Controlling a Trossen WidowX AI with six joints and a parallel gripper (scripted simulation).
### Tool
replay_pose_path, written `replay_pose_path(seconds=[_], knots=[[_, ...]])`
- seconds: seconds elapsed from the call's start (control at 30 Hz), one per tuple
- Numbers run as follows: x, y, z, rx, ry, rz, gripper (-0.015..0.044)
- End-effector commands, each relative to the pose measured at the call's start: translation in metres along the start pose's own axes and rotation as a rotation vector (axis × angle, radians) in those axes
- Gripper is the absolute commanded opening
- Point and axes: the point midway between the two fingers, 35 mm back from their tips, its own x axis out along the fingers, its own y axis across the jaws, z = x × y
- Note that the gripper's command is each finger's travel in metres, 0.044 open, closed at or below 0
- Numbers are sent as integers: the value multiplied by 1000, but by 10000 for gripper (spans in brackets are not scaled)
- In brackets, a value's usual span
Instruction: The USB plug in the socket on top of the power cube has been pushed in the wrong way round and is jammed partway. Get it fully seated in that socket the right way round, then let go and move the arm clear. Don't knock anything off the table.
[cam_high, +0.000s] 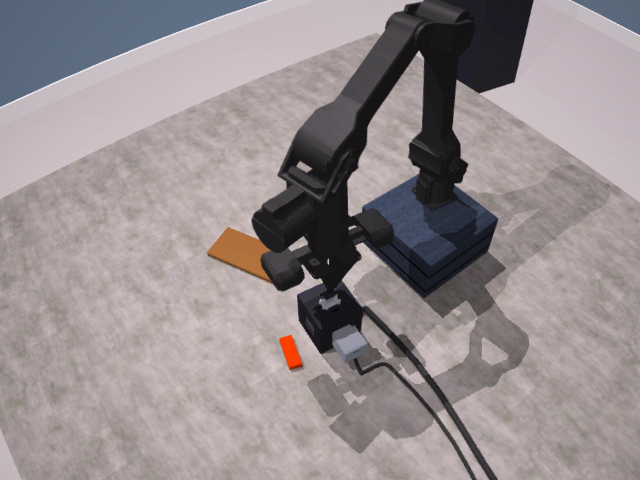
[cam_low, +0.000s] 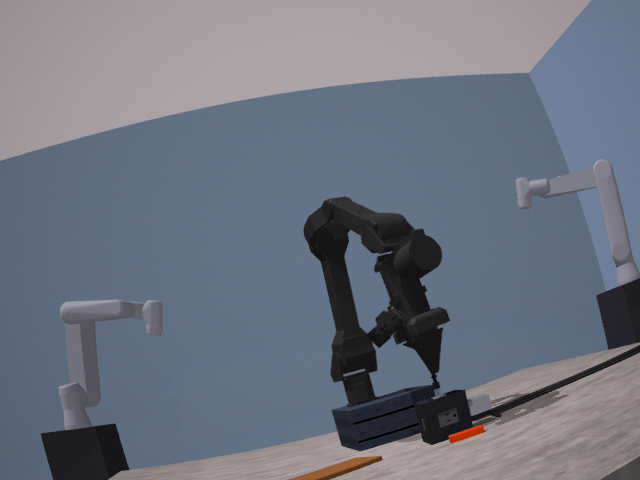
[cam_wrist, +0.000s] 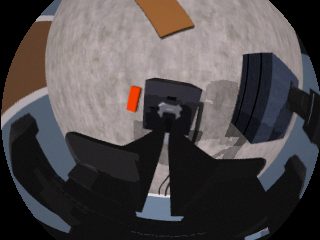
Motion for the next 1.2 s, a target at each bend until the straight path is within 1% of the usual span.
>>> replay_pose_path(seconds=[0.0, 1.17], knots=[[1, -1, 0, 5, 3, -2, 0], [6, -1, 0, 5, 3, -2, 0]])
